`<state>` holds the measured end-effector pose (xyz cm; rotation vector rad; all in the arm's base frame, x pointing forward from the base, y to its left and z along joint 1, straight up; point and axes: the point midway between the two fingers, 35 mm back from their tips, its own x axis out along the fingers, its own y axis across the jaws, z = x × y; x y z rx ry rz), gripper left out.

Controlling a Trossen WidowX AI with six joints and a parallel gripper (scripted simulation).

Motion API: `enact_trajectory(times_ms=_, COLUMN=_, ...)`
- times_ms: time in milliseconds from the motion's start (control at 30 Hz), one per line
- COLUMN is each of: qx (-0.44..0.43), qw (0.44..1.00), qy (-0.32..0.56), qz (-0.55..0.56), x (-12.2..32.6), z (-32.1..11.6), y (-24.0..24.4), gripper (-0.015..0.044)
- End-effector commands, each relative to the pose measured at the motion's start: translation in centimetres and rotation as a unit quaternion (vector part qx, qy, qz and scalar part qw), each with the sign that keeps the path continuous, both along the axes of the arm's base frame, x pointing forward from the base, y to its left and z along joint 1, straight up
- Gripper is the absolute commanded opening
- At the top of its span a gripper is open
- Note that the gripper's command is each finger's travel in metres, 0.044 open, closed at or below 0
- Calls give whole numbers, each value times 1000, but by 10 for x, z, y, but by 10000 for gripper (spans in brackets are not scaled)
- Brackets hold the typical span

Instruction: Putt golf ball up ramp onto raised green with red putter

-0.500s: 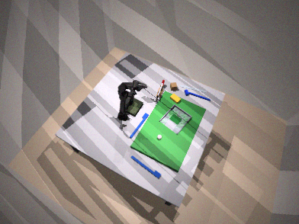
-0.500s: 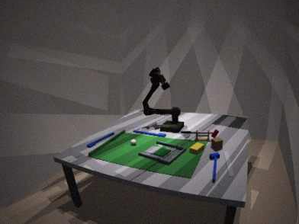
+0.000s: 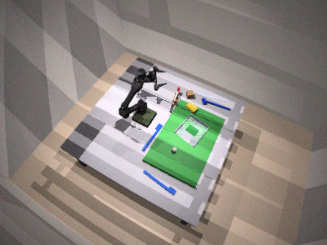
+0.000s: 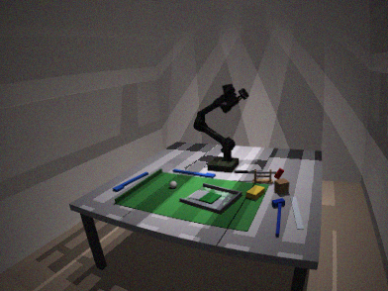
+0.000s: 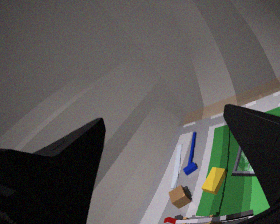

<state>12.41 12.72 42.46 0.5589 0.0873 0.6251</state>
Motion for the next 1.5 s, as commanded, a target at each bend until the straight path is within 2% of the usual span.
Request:
enact_trajectory(times_ms=0, qx=-224, qw=972, qy=-64, qz=13, x=13, z=-37, y=48, gripper=440)
enact_trajectory(times_ms=167, qx=-486, qw=865, qy=-96, qz=75, x=45, z=-108, y=87, gripper=440)
enact_trajectory(times_ms=333, qx=-659, qw=725, qy=-74, qz=185, x=81, z=-188, y=92, gripper=440)
enact_trajectory(times_ms=467, qx=-717, qw=620, qy=-44, qz=315, x=97, z=-250, y=79, gripper=440)
enact_trajectory(times_ms=633, qx=-687, qw=532, qy=-12, qz=495, x=100, z=-317, y=53, gripper=440)
enact_trajectory(times_ms=733, qx=-660, qw=521, qy=-8, qz=541, x=98, z=-331, y=46, gripper=440)
enact_trajectory(times_ms=1000, qx=-660, qw=521, qy=-8, qz=541, x=94, z=-333, y=46, gripper=440)
enact_trajectory(times_ms=1467, qx=-660, qw=521, qy=-8, qz=541, x=94, z=-377, y=46, gripper=440)
